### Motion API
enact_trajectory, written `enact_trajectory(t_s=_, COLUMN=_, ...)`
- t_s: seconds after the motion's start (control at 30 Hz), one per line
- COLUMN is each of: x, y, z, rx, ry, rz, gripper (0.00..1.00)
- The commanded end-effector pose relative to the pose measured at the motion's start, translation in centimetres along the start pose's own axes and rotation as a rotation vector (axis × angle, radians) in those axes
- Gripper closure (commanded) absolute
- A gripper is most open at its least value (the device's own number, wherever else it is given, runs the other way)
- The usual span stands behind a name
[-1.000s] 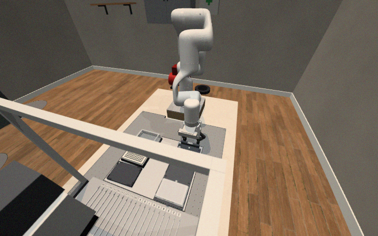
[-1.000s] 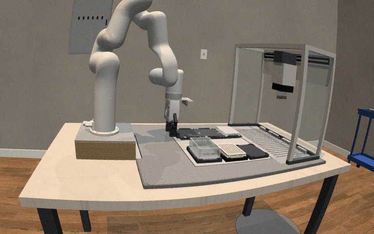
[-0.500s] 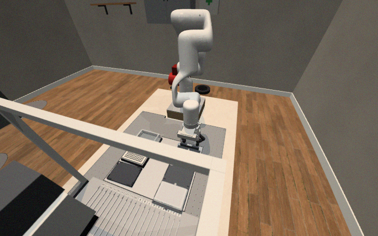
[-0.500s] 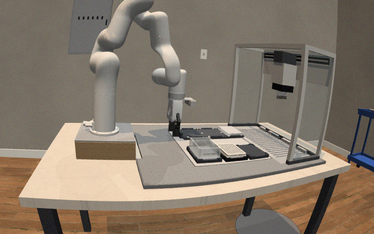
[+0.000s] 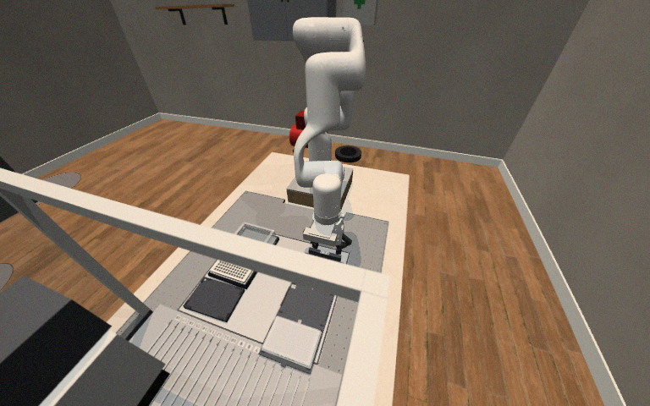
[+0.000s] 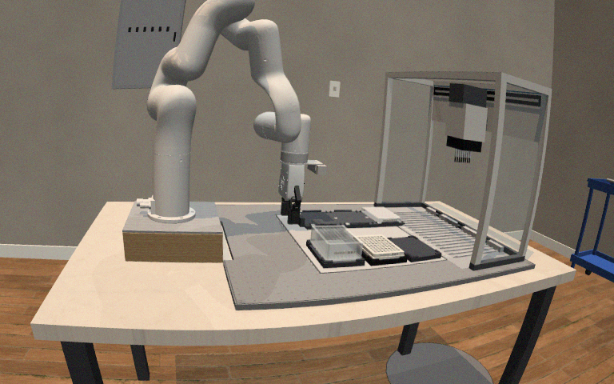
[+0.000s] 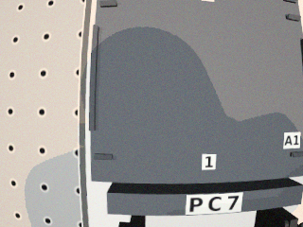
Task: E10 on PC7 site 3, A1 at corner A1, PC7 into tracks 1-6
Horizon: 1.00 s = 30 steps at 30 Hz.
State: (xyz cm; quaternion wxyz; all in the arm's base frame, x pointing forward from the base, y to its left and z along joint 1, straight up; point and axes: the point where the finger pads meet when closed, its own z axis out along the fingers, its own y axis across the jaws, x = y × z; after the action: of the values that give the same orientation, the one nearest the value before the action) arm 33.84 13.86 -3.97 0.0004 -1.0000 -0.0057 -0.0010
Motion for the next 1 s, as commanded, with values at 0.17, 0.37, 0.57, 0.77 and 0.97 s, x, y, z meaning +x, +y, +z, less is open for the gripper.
enact_trajectory(t_s=0.17, x=1.0, y=-0.1, z=-0.1, rx=0.001, ry=0.003, rz=0.000, gripper=0.19)
enact_trajectory(t_s=0.37, x=1.4, y=-0.1, z=-0.1, rx=0.001, ry=0.003, rz=0.000, gripper=0.19)
enact_trajectory(t_s=0.57, x=2.0, y=-0.1, z=-0.1, rx=0.001, ry=0.003, rz=0.000, gripper=0.19)
enact_trajectory(t_s=0.77, x=2.6, y=0.0, z=-0.1, rx=0.001, ry=0.004, rz=0.000, gripper=0.19)
enact_trajectory(t_s=0.97, x=3.0, y=0.0, z=-0.1, rx=0.001, ry=0.004, rz=0.000, gripper=0.19)
